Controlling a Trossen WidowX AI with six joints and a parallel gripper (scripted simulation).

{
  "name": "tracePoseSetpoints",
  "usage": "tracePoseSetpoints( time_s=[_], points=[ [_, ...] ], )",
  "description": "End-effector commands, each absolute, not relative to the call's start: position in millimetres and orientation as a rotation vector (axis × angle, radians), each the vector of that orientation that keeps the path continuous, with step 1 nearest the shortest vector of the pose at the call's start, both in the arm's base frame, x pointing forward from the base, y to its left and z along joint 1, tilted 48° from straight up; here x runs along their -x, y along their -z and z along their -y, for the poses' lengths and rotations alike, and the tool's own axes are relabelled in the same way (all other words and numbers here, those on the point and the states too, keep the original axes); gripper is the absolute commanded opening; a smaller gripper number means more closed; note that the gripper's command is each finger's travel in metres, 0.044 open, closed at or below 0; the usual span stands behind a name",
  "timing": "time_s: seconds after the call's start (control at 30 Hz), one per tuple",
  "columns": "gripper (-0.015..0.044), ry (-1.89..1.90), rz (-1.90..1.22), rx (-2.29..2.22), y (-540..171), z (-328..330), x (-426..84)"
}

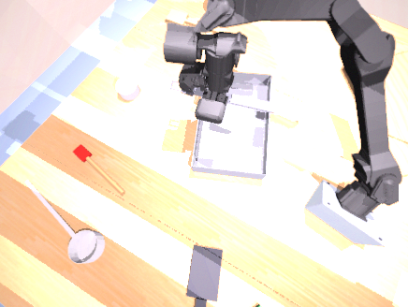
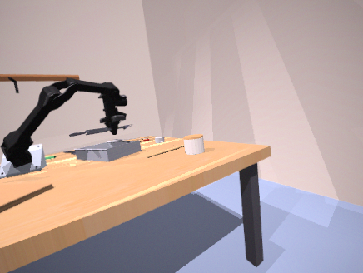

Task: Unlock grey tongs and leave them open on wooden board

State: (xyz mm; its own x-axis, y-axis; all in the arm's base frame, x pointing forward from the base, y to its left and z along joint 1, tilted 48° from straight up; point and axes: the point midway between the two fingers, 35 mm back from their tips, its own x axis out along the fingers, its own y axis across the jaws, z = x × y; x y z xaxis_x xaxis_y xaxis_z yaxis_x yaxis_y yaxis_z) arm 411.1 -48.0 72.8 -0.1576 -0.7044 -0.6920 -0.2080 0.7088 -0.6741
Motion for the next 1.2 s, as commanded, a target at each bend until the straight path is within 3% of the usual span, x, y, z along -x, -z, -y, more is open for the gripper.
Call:
tracePoseSetpoints(
  time_s=[0.0,1.17],
  points=[
    [-0.015,0.539,-1.693,0.715,-99.0,64.0,-402.5],
    [-0.015,0.797,-1.521,0.517,-253.1,158.2,-279.4]
  ],
)
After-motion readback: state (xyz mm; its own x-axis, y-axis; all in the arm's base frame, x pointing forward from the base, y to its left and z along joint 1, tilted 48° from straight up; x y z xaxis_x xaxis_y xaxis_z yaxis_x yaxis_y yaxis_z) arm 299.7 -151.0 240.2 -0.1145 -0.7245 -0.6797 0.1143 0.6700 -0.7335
